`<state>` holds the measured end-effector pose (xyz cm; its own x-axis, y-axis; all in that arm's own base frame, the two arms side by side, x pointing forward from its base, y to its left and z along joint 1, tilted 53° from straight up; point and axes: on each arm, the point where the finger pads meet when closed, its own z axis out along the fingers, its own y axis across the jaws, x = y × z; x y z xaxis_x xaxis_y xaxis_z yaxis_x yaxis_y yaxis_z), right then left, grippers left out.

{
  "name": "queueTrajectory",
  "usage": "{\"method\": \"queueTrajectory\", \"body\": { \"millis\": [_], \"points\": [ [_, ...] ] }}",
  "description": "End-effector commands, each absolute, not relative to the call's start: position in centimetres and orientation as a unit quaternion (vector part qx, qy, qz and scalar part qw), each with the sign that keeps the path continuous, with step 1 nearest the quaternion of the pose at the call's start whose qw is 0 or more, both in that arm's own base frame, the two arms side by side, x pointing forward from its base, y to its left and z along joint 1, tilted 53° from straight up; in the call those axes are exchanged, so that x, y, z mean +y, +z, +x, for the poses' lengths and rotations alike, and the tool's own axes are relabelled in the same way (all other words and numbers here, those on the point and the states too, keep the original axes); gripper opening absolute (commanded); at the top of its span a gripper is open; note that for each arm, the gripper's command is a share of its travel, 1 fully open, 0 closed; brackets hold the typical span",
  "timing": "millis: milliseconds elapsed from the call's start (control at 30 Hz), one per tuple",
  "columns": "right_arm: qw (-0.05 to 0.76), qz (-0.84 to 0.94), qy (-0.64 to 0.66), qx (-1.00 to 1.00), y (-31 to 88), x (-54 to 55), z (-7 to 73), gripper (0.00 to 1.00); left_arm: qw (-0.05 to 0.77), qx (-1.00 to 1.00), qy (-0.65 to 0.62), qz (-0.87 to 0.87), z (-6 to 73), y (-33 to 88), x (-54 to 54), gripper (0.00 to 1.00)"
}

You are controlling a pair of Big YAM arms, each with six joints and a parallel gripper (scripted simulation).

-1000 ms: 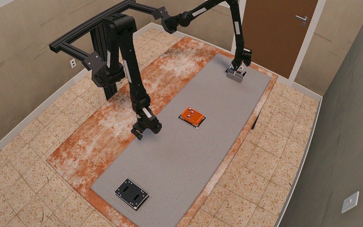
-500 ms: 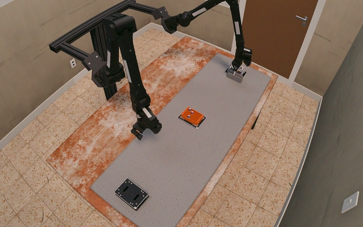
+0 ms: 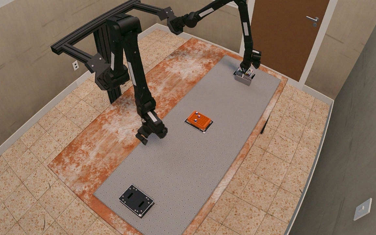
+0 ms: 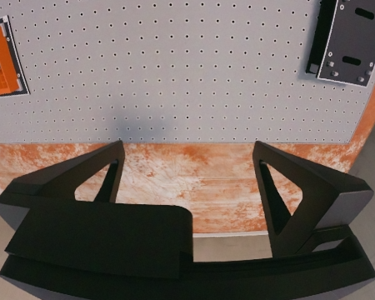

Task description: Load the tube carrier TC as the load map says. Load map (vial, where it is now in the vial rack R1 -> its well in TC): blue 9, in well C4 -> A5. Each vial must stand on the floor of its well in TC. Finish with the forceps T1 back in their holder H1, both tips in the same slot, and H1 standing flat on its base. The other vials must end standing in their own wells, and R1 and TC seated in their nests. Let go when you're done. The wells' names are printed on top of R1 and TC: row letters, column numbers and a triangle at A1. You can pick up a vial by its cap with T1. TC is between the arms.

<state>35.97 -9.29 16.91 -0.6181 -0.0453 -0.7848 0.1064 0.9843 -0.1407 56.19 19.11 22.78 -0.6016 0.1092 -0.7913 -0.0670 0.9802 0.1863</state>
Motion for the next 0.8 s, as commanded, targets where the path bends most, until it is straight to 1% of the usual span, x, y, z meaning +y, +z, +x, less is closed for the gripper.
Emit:
{"method": "queueTrajectory", "body": {
  "millis": [0, 133, 767],
  "points": [
    [0.441, 0.015, -0.092, 0.892, 17.5, -9.5, 36.2, 1.00, 0.461, 0.881, 0.104, 0.007, 56.0, 25.6, 19.4, 0.24],
    [0.441, 0.015, -0.092, 0.892, 17.5, -9.5, 36.2, 1.00, 0.451, 0.887, 0.102, 0.005, 54.8, 24.6, 19.4, 0.24],
    [0.441, 0.015, -0.092, 0.892, 17.5, -9.5, 36.2, 1.00, 0.451, 0.886, 0.104, 0.012, 52.6, 26.3, 18.7, 0.24]
  ]
}}
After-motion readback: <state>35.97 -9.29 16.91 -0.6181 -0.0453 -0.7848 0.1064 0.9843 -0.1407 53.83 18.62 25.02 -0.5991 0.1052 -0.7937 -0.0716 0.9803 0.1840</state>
